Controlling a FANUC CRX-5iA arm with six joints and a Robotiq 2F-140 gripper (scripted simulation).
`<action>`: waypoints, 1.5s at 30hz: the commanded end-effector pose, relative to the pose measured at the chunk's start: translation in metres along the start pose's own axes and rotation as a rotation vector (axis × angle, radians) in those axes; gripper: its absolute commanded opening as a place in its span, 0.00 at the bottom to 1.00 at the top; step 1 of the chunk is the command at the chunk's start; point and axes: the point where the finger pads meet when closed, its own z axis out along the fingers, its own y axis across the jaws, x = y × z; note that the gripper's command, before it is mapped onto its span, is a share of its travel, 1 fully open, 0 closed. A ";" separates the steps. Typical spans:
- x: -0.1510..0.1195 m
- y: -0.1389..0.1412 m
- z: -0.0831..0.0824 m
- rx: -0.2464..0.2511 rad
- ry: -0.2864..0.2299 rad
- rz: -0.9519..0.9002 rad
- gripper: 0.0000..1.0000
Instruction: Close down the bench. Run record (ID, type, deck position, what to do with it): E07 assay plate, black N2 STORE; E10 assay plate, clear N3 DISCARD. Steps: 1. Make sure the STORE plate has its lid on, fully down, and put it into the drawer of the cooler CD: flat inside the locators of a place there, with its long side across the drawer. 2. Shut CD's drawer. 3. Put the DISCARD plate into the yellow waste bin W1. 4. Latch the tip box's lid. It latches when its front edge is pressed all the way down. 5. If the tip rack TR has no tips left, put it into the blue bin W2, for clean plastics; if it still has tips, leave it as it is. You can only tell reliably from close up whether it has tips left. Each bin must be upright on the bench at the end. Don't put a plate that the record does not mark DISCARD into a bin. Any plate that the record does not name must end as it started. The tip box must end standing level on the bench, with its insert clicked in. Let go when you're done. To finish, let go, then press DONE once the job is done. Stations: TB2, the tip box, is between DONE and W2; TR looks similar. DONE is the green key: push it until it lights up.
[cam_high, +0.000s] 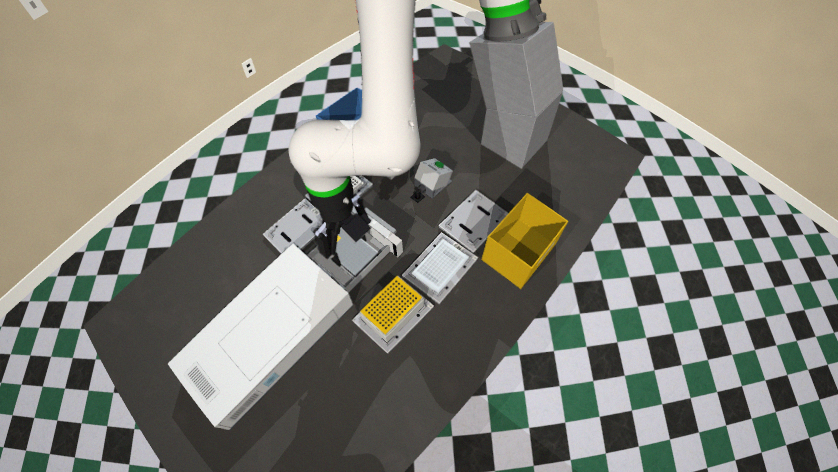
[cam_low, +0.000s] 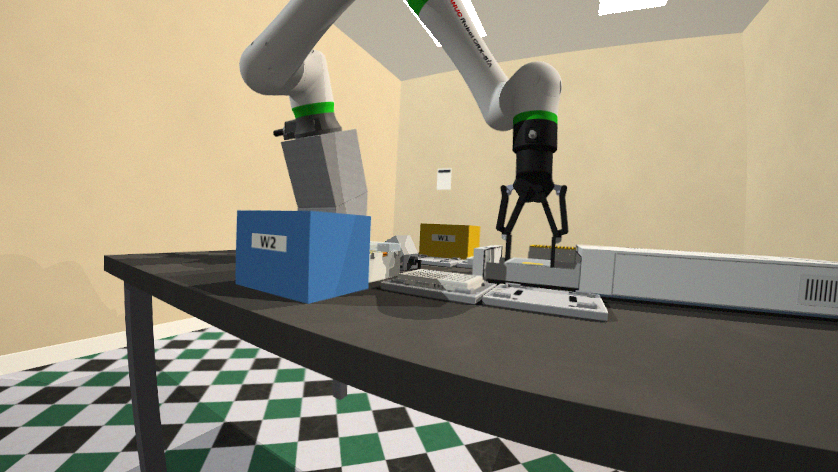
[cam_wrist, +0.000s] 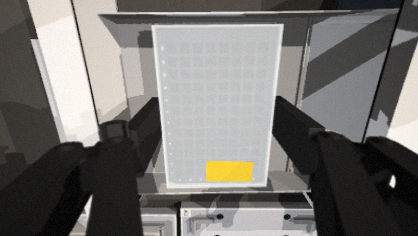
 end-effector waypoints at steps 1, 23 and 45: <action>0.000 0.001 -0.001 -0.002 0.000 0.000 0.10; 0.000 0.001 0.001 -0.002 0.000 0.000 0.10; 0.000 0.001 0.007 -0.002 0.000 0.000 0.10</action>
